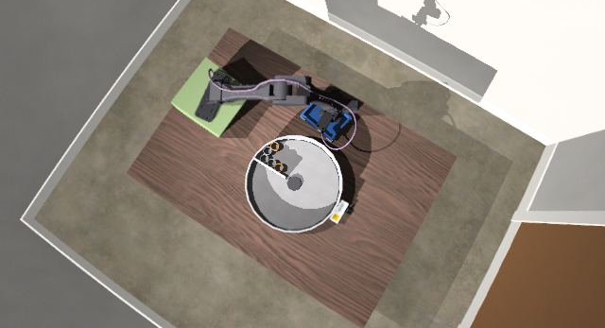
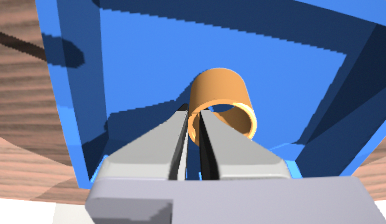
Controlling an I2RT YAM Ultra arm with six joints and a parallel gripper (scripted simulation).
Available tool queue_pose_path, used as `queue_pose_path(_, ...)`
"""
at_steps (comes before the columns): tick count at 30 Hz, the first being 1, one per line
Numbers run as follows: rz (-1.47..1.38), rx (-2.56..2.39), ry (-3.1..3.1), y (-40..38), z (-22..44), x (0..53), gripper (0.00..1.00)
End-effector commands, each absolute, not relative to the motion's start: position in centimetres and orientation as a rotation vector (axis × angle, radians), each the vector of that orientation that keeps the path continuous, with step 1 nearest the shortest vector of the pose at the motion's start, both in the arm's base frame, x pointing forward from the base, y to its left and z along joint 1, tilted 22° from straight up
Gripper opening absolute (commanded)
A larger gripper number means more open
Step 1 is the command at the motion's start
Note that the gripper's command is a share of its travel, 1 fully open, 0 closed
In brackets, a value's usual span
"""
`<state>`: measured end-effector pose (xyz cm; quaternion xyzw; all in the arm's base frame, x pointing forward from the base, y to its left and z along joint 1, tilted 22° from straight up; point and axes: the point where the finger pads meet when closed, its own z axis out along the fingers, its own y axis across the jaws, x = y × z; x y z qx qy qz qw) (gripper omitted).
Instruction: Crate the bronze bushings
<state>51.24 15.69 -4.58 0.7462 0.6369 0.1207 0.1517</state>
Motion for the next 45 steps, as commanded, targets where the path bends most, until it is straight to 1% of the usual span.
queue_pose_path(1,0.340,2.138,1.839,15.44,-4.36,50.81,0.00)
queue_pose_path(6,0.376,2.130,1.826,15.62,-3.72,51.32,0.00)
queue_pose_path(22,0.337,2.139,1.839,15.22,-4.37,50.38,0.00)
queue_pose_path(45,0.334,2.139,1.840,15.21,-4.39,50.33,0.00)
